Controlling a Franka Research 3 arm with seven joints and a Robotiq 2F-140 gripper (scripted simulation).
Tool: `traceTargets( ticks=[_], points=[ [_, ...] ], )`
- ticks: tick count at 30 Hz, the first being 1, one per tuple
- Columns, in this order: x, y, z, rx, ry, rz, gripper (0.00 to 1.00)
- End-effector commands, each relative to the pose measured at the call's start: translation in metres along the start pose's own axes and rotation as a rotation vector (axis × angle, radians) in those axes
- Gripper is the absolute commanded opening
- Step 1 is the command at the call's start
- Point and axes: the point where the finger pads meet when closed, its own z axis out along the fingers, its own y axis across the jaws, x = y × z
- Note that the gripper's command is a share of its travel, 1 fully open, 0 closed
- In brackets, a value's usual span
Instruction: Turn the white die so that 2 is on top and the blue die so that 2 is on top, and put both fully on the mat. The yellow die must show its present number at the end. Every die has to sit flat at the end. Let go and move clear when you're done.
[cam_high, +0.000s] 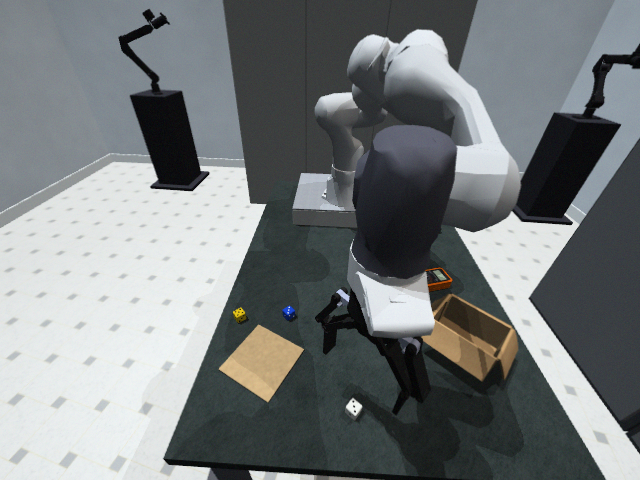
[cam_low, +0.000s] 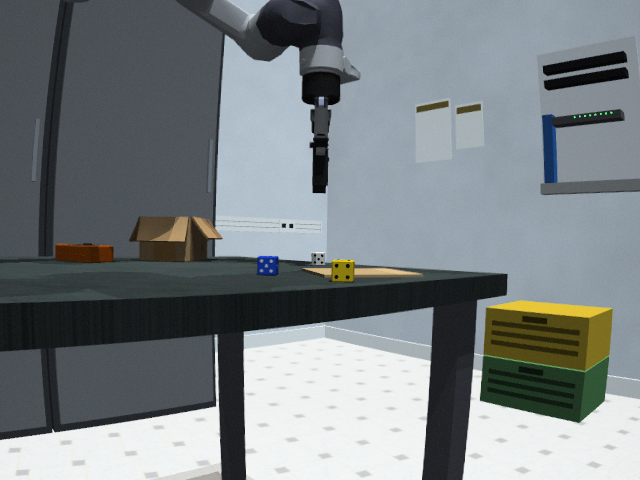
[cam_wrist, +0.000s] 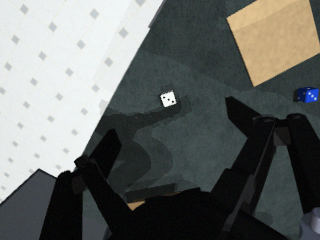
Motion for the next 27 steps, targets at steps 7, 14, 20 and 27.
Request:
traceTargets(
  ticks=[7, 14, 20, 27],
  points=[
    [-0.001, 0.000, 0.008, -0.002, -0.004, 0.279, 1.00],
    [-0.001, 0.000, 0.010, -0.003, -0.005, 0.363, 1.00],
    [-0.001, 0.000, 0.013, -0.004, -0.005, 0.494, 1.00],
    [-0.001, 0.000, 0.016, -0.005, -0.005, 0.610, 1.00]
  ],
)
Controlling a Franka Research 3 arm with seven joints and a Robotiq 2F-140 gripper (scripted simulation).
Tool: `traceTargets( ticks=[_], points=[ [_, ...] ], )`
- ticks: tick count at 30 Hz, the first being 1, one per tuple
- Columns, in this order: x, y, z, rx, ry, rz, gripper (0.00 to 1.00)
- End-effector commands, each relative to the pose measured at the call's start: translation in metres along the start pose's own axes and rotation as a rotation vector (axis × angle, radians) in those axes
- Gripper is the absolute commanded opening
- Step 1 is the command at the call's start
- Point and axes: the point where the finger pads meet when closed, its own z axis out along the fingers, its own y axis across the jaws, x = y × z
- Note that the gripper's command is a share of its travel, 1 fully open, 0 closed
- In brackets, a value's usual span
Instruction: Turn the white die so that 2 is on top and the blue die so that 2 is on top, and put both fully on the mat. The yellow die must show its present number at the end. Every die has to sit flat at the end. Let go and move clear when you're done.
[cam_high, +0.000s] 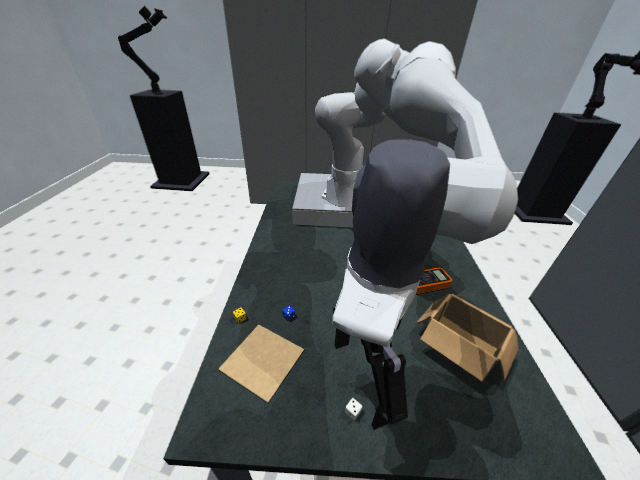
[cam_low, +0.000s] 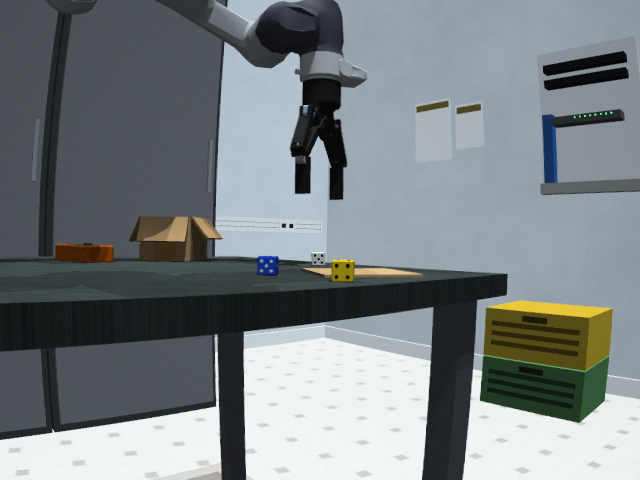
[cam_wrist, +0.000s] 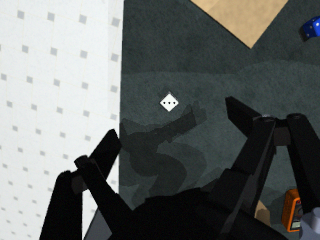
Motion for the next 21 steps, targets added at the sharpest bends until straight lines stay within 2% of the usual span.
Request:
traceTargets(
  ticks=[1, 21],
  points=[
    [-0.0034, 0.0003, 0.0026, -0.010, -0.007, 0.172, 1.00],
    [-0.0034, 0.0002, 0.0095, -0.012, -0.005, 0.477, 1.00]
  ],
)
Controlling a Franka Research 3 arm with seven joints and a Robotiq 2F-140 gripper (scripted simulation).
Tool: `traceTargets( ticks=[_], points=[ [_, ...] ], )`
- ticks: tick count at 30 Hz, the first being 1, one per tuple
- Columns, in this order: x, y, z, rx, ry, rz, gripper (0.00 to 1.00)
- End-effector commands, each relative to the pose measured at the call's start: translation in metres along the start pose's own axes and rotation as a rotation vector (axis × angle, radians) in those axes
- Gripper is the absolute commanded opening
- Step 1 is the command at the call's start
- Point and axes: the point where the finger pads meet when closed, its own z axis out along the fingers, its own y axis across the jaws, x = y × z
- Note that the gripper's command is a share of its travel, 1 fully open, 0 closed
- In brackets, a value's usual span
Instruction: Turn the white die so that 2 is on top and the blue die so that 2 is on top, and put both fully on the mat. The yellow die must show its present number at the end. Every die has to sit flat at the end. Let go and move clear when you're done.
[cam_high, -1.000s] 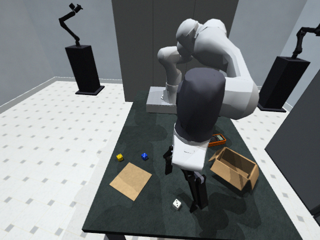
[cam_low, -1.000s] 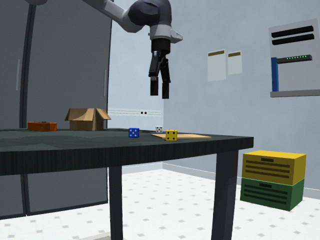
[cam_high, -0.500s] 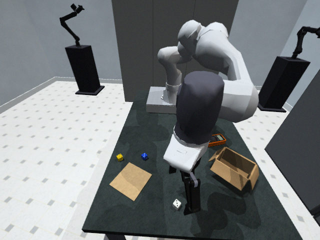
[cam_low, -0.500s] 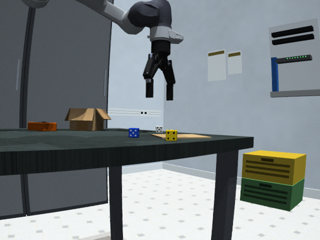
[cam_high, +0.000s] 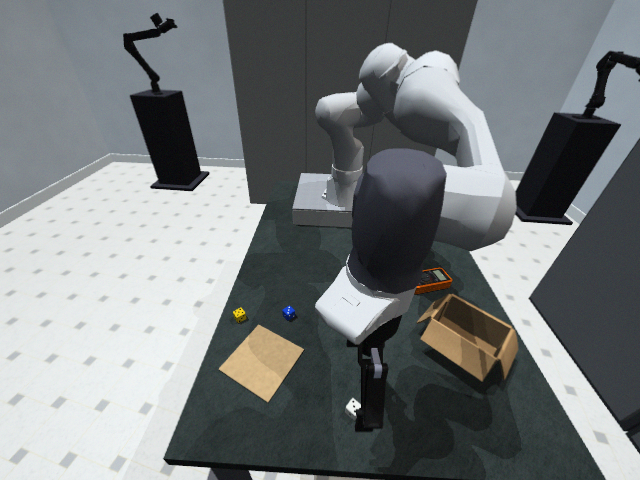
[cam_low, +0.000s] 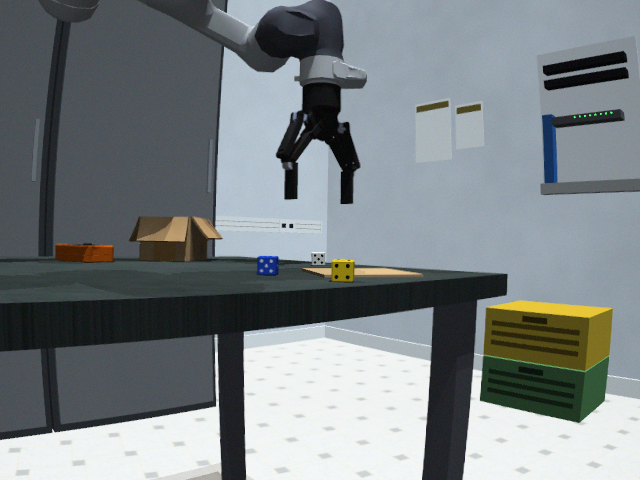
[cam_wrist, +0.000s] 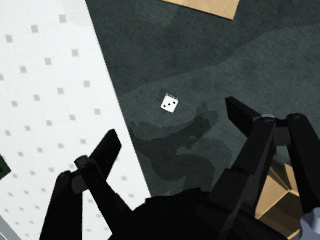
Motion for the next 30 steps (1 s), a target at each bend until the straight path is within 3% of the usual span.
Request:
traceTargets(
  ticks=[1, 30],
  points=[
    [-0.0036, 0.0003, 0.0013, -0.011, -0.002, 0.174, 1.00],
    [-0.0043, -0.0007, 0.0110, -0.009, 0.002, 0.658, 1.00]
  ],
)
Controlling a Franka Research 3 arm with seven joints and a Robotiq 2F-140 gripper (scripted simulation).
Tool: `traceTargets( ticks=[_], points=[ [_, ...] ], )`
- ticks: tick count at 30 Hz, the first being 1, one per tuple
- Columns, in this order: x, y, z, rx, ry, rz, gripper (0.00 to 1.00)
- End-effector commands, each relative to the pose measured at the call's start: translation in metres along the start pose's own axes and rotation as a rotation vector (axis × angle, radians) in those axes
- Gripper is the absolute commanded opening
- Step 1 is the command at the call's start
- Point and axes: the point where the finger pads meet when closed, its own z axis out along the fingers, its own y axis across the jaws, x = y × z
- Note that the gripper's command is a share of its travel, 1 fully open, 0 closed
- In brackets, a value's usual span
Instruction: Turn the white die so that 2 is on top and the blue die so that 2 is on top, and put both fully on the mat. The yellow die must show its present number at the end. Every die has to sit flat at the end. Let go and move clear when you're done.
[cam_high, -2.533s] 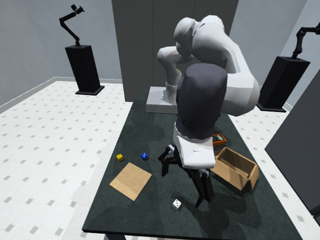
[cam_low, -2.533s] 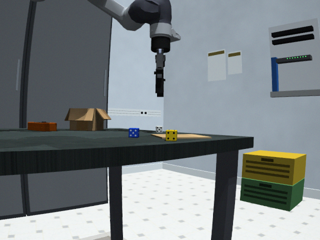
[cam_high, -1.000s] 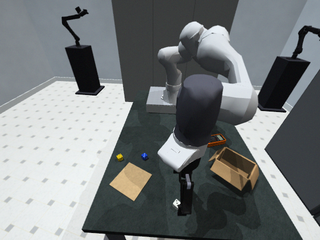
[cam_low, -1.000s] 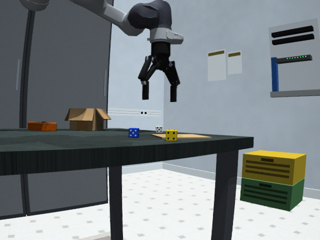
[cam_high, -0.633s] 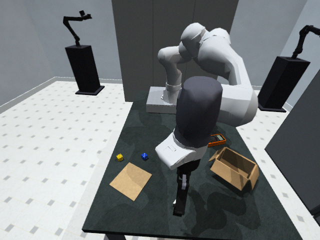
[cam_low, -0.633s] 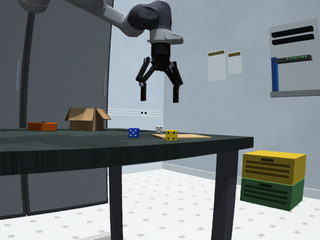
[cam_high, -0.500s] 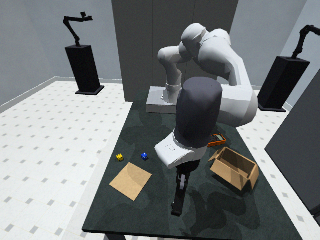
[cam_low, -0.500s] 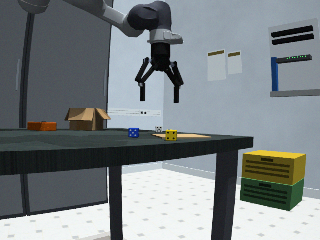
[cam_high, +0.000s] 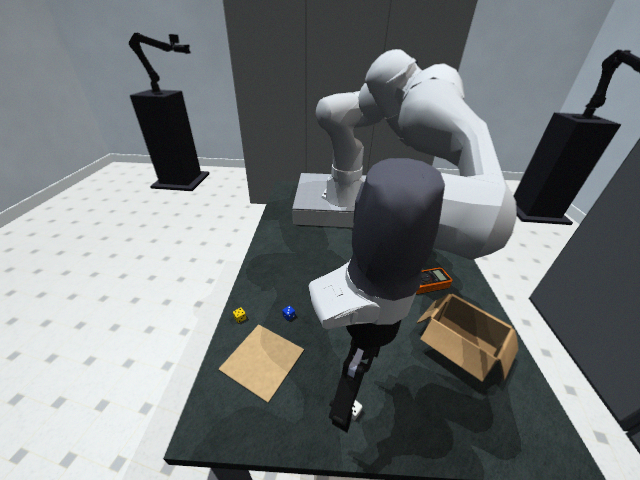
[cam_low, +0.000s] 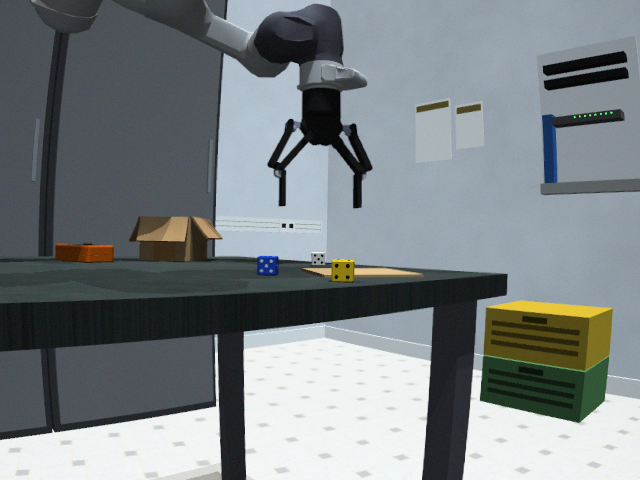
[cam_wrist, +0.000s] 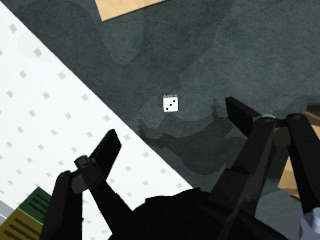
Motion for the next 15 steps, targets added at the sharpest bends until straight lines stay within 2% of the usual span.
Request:
traceTargets(
  ticks=[1, 7, 8, 15],
  points=[
    [-0.0033, 0.0022, 0.0013, -0.012, 0.004, 0.174, 1.00],
    [-0.0035, 0.0021, 0.0022, -0.011, 0.004, 0.224, 1.00],
    [-0.0035, 0.0021, 0.0022, -0.011, 0.004, 0.224, 0.32],
    [-0.0035, 0.0021, 0.0022, -0.011, 0.004, 0.224, 0.32]
  ],
)
